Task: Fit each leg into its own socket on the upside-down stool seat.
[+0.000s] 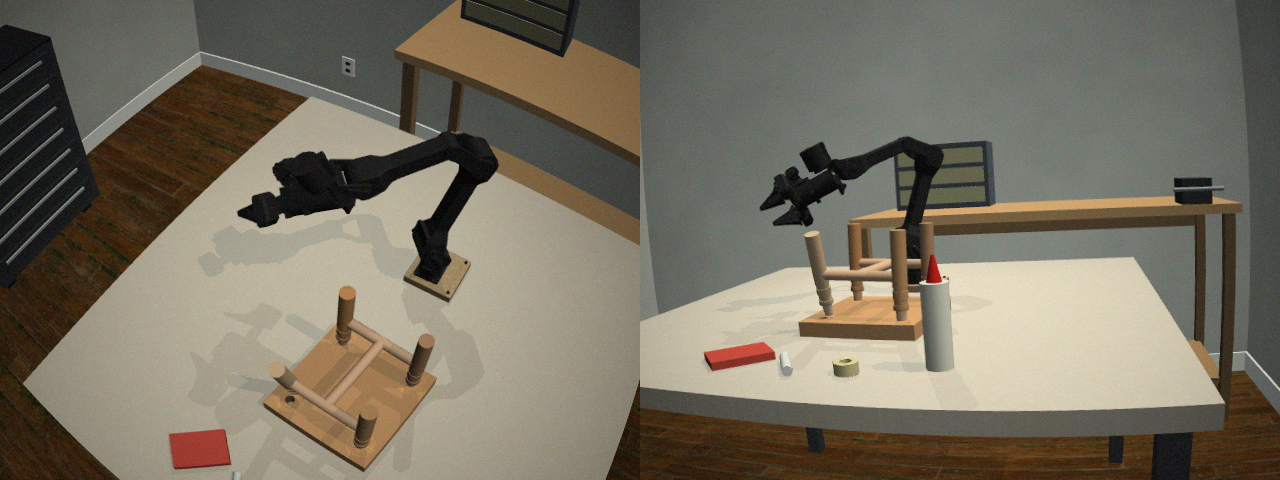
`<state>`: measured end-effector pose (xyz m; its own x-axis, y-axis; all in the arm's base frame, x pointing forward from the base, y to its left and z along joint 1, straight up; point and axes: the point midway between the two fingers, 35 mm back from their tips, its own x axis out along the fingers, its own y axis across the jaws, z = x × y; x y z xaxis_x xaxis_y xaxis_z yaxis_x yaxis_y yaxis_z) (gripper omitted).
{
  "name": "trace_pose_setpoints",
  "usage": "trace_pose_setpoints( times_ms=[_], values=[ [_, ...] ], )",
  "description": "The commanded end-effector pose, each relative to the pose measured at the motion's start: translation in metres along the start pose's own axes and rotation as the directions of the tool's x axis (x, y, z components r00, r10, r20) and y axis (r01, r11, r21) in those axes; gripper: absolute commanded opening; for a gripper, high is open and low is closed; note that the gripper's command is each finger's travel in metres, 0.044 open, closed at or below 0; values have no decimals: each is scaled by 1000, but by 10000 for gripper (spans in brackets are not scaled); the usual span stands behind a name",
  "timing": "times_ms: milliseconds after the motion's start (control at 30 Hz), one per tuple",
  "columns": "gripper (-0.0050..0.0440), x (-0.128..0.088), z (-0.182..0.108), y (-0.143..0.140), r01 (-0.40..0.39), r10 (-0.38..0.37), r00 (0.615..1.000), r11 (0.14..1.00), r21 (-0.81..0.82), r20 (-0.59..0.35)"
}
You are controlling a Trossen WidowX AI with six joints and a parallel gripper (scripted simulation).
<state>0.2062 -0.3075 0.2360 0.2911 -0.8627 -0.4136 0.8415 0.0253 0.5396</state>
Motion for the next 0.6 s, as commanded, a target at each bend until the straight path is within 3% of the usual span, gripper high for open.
trace_pose_setpoints(
  times_ms=[0,533,567],
  values=[
    [400,0,0,0,0,0,1000,1000,0,0],
    [400,0,0,0,0,0,1000,1000,0,0],
    [424,0,0,0,0,0,1000,1000,0,0]
  ],
)
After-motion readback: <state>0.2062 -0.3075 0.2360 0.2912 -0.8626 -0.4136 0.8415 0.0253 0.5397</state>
